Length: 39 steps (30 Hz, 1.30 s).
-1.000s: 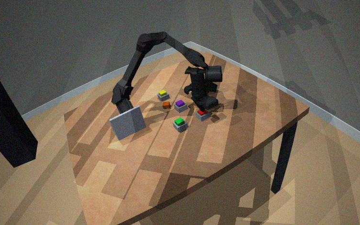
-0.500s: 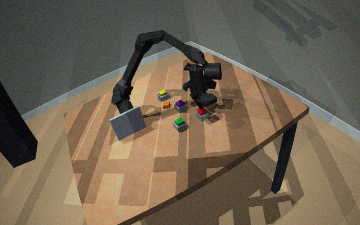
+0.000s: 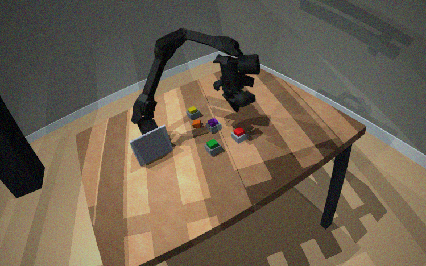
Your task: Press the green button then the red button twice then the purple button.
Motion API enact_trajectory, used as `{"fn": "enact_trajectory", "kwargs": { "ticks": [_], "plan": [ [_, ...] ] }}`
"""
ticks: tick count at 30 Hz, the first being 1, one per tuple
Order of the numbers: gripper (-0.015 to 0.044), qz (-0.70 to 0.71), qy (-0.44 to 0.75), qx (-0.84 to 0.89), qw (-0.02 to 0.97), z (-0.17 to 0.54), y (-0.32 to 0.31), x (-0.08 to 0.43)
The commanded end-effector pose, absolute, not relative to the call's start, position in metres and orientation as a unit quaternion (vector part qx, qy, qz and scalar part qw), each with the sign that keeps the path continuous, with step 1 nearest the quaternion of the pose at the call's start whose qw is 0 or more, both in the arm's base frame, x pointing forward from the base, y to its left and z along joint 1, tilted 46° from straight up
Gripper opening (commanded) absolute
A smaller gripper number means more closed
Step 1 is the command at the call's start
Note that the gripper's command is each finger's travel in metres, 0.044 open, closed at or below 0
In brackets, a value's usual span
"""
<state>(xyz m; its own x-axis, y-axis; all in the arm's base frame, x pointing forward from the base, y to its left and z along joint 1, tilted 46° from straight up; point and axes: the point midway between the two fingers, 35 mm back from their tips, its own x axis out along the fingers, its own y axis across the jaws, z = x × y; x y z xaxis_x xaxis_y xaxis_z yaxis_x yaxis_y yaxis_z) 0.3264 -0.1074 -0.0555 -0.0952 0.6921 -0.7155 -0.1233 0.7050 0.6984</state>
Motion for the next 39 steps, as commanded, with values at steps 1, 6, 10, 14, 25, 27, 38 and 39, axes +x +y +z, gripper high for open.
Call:
{"fn": "enact_trajectory", "kwargs": {
  "ticks": [1,6,10,14,25,27,38,39],
  "plan": [
    [0.002,0.324,0.671,0.212,0.632,-0.039,-0.097,0.32],
    [0.002,0.324,0.671,0.214,0.631,0.007,-0.057,0.292],
    [0.002,0.325,0.672,0.215,0.63,0.03,-0.03,0.266],
    [0.002,0.325,0.672,0.215,0.63,0.031,-0.028,0.265],
    [0.002,0.326,0.671,0.216,0.63,-0.012,0.015,0.258],
    [0.002,0.326,0.671,0.216,0.63,-0.012,0.015,0.258],
    [0.002,0.326,0.671,0.216,0.63,-0.021,0.025,0.257],
    [0.002,0.326,0.671,0.216,0.63,-0.023,0.026,0.256]
  ]
}}
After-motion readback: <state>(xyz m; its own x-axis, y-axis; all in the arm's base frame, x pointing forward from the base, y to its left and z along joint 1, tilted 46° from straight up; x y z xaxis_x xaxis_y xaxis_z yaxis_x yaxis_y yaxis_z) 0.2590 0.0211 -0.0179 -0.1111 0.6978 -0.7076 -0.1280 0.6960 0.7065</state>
